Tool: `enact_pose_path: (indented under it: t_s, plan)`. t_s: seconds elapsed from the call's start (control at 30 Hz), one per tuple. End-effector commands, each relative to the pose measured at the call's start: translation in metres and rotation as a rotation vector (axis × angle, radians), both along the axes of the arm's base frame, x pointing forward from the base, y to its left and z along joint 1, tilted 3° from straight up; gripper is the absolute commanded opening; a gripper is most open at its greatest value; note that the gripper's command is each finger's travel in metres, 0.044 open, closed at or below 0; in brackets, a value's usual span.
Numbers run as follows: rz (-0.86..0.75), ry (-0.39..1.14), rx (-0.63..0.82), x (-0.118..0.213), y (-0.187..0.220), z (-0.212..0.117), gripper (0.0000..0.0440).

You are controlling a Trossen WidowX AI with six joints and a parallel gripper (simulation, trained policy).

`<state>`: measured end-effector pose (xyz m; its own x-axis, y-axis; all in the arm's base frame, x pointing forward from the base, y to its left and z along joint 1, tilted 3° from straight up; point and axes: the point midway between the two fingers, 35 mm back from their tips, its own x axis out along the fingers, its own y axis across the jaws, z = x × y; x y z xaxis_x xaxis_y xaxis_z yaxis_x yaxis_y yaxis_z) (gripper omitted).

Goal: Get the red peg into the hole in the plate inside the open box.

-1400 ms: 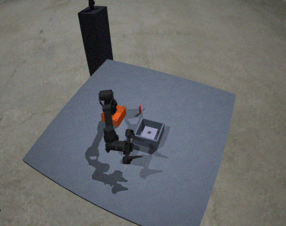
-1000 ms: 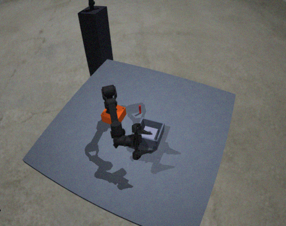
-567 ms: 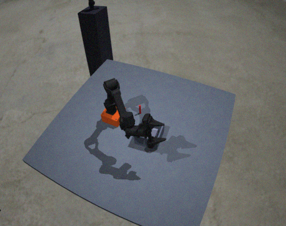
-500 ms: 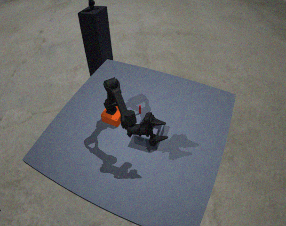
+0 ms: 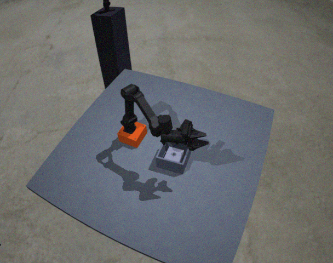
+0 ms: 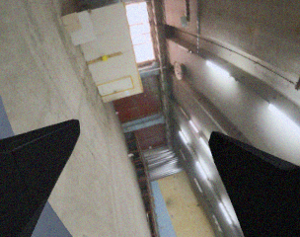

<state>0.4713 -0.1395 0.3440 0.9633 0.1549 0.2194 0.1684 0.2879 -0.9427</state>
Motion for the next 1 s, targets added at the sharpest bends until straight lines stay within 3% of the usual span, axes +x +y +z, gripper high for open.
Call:
enact_pose_path:
  t_s: [0.0, 0.5, 0.97]
  plan:
    - [0.021, 0.031, 0.106, 0.003, 0.019, 0.008, 0.0440]
    - [0.076, 0.265, 0.560, 0.007, 0.098, -0.001, 0.0440]
    - [0.036, 0.537, 0.948, -0.014, 0.167, -0.032, 0.0440]
